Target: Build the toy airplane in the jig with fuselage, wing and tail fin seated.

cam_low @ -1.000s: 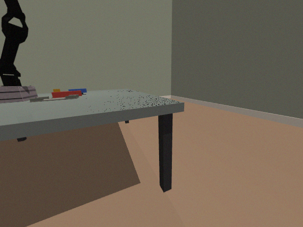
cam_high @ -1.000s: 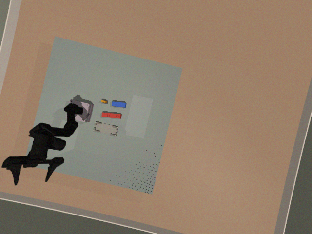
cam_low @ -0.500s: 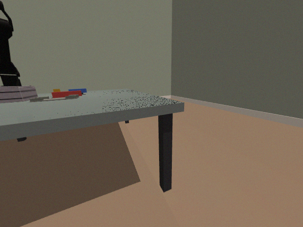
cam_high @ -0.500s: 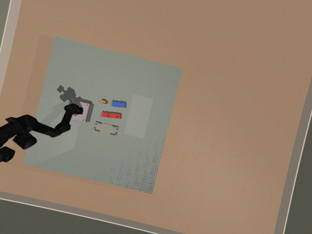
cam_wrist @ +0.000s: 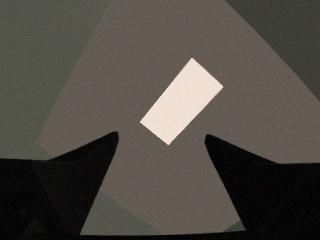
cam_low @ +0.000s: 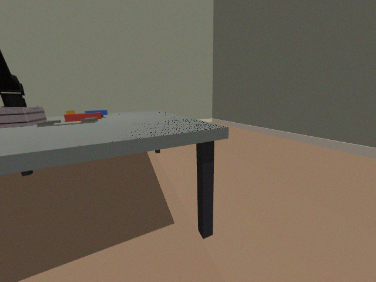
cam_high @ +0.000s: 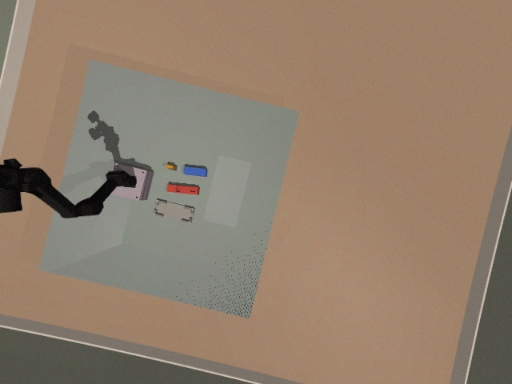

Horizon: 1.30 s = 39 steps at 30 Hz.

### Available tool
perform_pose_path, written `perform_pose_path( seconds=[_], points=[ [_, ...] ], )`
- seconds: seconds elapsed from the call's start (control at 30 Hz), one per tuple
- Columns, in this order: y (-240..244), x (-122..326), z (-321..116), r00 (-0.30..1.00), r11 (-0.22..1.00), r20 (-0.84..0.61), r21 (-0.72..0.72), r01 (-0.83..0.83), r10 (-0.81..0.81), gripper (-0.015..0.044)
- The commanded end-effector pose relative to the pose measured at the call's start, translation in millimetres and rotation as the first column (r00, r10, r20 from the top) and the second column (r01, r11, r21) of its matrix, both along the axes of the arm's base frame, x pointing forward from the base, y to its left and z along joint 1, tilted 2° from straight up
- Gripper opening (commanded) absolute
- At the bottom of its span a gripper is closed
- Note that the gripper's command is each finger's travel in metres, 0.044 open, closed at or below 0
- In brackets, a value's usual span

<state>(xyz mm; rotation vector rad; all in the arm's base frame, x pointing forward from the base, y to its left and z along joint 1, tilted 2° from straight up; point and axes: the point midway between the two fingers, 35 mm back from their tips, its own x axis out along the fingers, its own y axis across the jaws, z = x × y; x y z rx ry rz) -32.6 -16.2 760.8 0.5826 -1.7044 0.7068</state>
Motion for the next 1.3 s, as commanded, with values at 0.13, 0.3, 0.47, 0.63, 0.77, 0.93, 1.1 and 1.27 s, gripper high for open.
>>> perform_pose_path(
  seconds=[0.13, 0.3, 0.47, 0.63, 0.77, 0.93, 1.1, 1.27],
  points=[
    [119.6, 8.3, -22.5, 0.990, 0.932, -0.012, -0.338, 0.128, -0.140, 0.0440],
    [161.7, 31.2, -40.3, 0.976, 0.865, -0.053, -0.474, 0.161, -0.211, 0.0440],
    [217.4, 64.2, -70.9, 0.953, 0.751, -0.083, -0.637, 0.174, -0.291, 0.0440],
    [261.1, 110.4, -110.9, 0.913, 0.615, -0.131, -0.774, 0.149, -0.386, 0.0440],
    [285.4, 153.2, -148.3, 0.865, 0.502, -0.176, -0.859, 0.098, -0.471, 0.0440],
    [302.1, 213.5, -202.3, 0.769, 0.363, -0.232, -0.932, 0.000, -0.595, 0.0440],
    [300.1, 273.7, -262.0, 0.636, 0.251, -0.277, -0.959, -0.134, -0.720, 0.0440],
    [282.1, 326.5, -329.3, 0.471, 0.171, -0.302, -0.938, -0.301, -0.829, 0.0440]
  ],
)
